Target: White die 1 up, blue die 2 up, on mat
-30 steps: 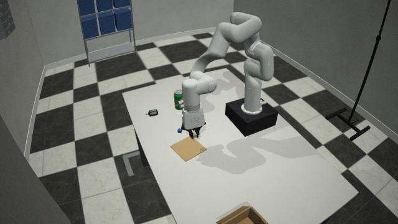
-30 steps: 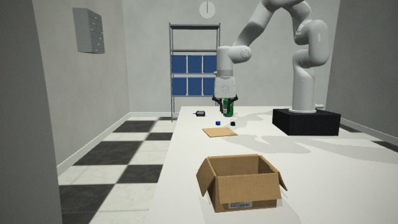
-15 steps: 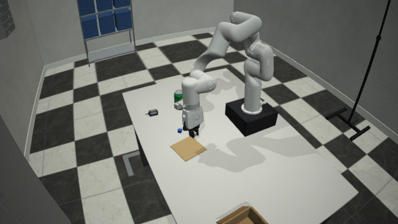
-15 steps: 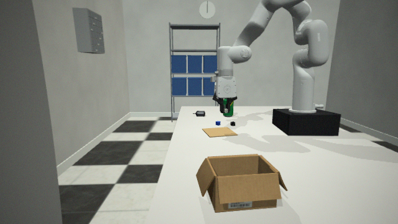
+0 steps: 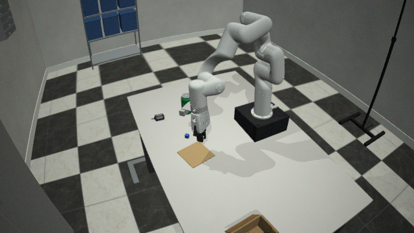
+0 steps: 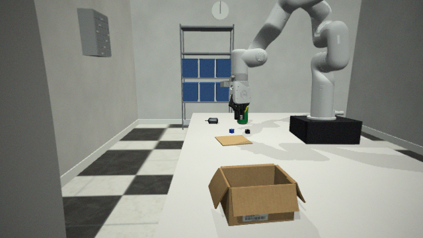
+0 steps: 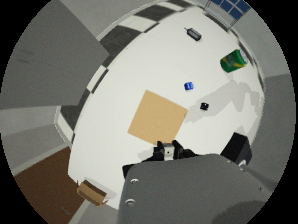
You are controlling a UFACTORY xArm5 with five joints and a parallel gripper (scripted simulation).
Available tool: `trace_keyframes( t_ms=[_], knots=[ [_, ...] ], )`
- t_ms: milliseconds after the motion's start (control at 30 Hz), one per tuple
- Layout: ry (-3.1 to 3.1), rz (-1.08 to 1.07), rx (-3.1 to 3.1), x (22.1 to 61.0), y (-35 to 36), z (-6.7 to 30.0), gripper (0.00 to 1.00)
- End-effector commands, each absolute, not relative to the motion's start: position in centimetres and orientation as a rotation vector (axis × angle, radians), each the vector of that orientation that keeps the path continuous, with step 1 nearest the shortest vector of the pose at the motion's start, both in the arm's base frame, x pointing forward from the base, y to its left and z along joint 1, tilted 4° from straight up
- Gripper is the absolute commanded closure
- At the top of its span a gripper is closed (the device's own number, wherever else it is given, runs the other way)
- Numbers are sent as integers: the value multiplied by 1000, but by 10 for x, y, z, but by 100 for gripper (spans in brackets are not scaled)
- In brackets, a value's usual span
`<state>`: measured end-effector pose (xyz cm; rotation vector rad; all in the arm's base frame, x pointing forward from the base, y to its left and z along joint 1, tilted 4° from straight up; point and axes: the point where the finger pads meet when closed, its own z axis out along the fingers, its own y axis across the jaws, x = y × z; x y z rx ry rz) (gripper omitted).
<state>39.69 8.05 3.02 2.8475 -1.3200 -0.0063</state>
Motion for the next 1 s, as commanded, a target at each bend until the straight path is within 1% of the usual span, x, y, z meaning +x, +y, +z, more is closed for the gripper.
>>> trace_keyframes(
  t_ms=[0, 267, 333, 667, 967],
  knots=[
    [-1069, 0, 2954, 397, 77, 32, 85],
    [-748, 1, 3051, 396, 72, 32, 85],
    [-748, 1, 3051, 396, 72, 32, 85],
    [-274, 3, 3130, 395, 66, 33, 85],
    [-25, 4, 3142, 394, 62, 33, 85]
  ],
)
